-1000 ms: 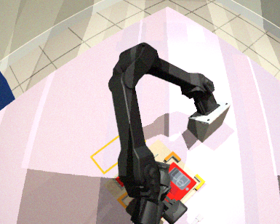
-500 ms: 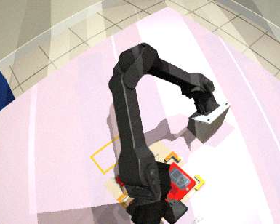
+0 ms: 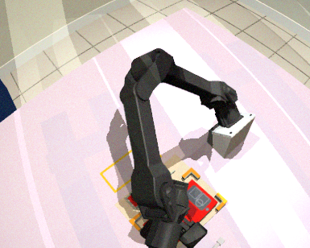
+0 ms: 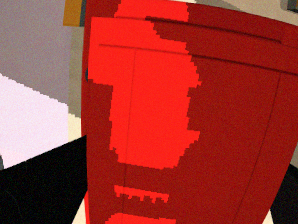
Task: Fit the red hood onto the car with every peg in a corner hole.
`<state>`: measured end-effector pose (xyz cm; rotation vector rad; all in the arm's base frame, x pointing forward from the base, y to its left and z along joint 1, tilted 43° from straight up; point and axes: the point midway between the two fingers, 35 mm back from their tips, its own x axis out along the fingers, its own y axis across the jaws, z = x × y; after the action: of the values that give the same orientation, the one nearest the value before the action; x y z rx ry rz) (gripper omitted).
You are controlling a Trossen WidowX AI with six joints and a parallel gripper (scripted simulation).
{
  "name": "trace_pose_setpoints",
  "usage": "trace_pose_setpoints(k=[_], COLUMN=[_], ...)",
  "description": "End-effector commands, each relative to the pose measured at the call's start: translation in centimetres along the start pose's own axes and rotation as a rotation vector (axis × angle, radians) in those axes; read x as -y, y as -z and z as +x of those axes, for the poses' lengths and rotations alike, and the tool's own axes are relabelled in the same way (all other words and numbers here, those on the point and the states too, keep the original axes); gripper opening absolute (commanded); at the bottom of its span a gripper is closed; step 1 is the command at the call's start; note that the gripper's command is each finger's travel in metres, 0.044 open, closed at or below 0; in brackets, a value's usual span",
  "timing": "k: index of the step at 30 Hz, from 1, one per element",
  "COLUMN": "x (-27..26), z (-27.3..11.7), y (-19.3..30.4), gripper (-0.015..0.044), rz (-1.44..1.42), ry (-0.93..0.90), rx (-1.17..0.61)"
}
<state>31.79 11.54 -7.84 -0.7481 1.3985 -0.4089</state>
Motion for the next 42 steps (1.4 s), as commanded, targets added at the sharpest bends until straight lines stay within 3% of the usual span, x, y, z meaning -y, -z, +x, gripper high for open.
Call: trace_pose_setpoints(k=[1,42], x=[0.06,0.08], z=[0.23,0.0], y=[0.03,0.04], gripper=[0.0,0.0], rz=[-0.005,-0.006], ry=[0.005,0.001], rx=[0.002,0.003])
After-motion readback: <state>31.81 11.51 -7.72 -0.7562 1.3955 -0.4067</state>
